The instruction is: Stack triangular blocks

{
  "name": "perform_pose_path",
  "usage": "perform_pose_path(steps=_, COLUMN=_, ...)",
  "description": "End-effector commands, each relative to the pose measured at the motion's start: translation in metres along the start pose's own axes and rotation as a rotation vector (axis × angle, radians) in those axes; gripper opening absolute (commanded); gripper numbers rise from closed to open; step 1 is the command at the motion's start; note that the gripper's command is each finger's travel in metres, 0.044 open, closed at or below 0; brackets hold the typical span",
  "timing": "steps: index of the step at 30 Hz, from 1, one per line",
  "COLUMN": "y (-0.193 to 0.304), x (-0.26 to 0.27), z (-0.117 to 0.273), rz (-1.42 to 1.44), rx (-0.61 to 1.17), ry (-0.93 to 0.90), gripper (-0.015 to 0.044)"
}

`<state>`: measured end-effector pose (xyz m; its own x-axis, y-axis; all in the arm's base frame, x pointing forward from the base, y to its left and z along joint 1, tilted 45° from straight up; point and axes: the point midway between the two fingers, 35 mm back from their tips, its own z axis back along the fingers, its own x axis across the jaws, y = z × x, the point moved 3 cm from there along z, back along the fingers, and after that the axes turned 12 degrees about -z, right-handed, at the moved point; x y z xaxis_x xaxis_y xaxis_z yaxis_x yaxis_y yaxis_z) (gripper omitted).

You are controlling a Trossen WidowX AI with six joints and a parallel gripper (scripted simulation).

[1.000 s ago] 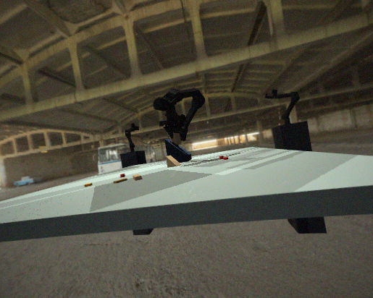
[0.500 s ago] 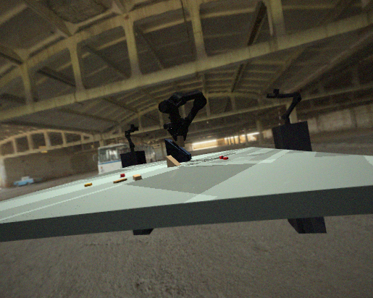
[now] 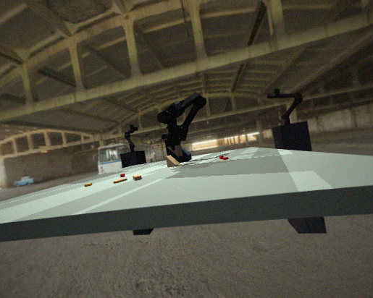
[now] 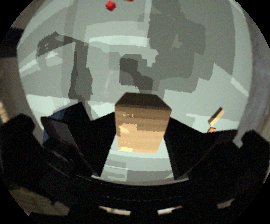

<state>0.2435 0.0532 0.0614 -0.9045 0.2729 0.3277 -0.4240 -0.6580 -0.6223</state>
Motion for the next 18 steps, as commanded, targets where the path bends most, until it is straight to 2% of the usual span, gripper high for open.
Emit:
perform_pose_path(steps=1, y=0.003, x=0.001, z=-0.005, rz=-0.007, rx=-0.004, ry=-0.002, gripper=0.0000)
perform_pose_path(steps=8, y=0.012, x=-0.001, z=-0.029, rz=-0.007, rx=-0.004, ry=-0.003, gripper=0.0000)
perform_pose_path(steps=18, y=0.012, x=-0.001, z=-0.030, rz=-0.008, rx=-0.012, ry=-0.009, gripper=0.0000)
